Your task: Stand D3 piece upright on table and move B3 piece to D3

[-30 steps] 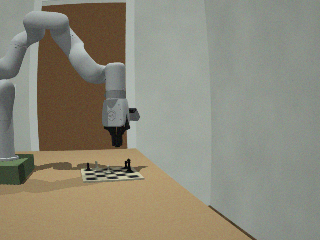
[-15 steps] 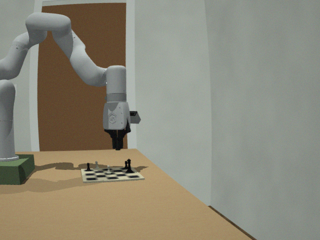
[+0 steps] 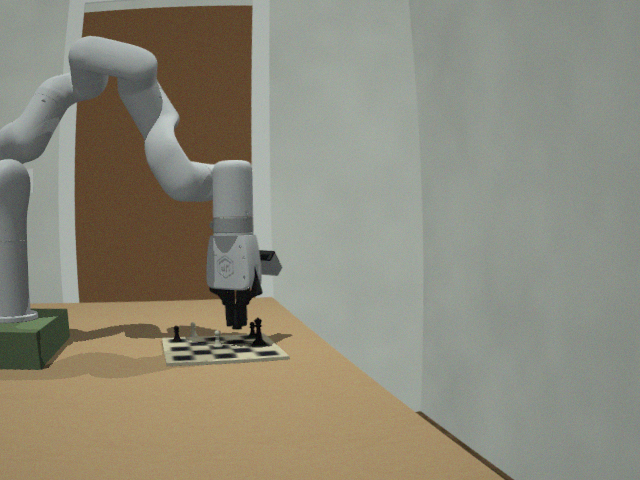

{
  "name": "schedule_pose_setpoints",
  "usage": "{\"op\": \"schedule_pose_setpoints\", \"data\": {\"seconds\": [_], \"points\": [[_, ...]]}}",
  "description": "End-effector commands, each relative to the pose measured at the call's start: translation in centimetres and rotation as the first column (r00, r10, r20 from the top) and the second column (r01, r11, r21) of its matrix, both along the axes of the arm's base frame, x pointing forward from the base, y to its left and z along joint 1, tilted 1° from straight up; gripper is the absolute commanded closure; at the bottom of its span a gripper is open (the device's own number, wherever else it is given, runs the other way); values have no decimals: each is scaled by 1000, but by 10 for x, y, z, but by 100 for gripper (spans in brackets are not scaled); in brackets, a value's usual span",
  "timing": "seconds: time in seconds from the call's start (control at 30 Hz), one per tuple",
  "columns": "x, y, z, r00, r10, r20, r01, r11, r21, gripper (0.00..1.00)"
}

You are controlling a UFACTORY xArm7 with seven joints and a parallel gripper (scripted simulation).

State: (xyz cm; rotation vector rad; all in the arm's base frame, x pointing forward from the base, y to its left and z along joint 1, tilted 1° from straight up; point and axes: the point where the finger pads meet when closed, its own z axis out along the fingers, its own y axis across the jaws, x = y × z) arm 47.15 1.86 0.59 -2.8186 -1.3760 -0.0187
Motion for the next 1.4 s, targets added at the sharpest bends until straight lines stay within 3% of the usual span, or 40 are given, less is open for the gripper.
{"op": "schedule_pose_setpoints", "data": {"seconds": [0.0, 0.2, 1.37], "points": [[3, 0, -16, 1000, 1, 6, -1, 1000, 3, 100], [4, 0, -28, 1000, 1, 6, -1, 1000, 3, 100], [4, 0, -30, 1000, 1, 6, -1, 1000, 3, 100]]}}
